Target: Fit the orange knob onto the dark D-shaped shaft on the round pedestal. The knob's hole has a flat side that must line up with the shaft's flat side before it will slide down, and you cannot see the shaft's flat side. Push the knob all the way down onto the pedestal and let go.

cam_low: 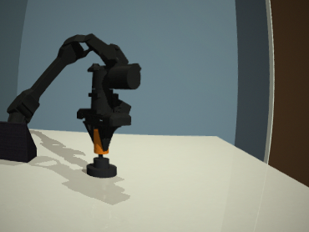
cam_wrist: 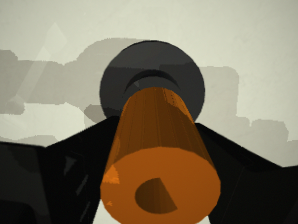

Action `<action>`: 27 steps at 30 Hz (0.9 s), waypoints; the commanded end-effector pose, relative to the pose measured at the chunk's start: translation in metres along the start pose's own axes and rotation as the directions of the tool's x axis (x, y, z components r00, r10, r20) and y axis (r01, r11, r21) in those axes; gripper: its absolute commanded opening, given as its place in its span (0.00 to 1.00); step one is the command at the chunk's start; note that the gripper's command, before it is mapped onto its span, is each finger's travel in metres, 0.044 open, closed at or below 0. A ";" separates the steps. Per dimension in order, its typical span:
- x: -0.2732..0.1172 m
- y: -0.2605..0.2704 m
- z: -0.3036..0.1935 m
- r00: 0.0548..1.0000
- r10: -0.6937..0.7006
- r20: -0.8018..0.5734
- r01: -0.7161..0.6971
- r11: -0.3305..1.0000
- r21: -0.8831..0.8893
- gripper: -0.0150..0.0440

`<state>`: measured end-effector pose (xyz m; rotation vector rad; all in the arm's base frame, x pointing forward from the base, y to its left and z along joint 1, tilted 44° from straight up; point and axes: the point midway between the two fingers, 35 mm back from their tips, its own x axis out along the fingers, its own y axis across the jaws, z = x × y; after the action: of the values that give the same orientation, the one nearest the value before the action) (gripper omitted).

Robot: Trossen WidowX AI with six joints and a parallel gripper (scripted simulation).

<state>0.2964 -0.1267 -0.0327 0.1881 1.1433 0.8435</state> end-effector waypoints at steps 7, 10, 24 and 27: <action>0.000 0.001 0.000 1.000 0.002 0.001 -0.002 1.000 -0.006 0.25; 0.000 0.001 0.000 1.000 0.002 0.001 -0.002 1.000 -0.006 0.25; -0.005 0.001 0.000 1.000 0.002 0.001 -0.002 1.000 0.019 0.25; -0.007 0.001 0.000 1.000 0.001 0.001 -0.002 1.000 0.019 0.25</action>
<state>0.2946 -0.1275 -0.0295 0.2027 1.1467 0.8434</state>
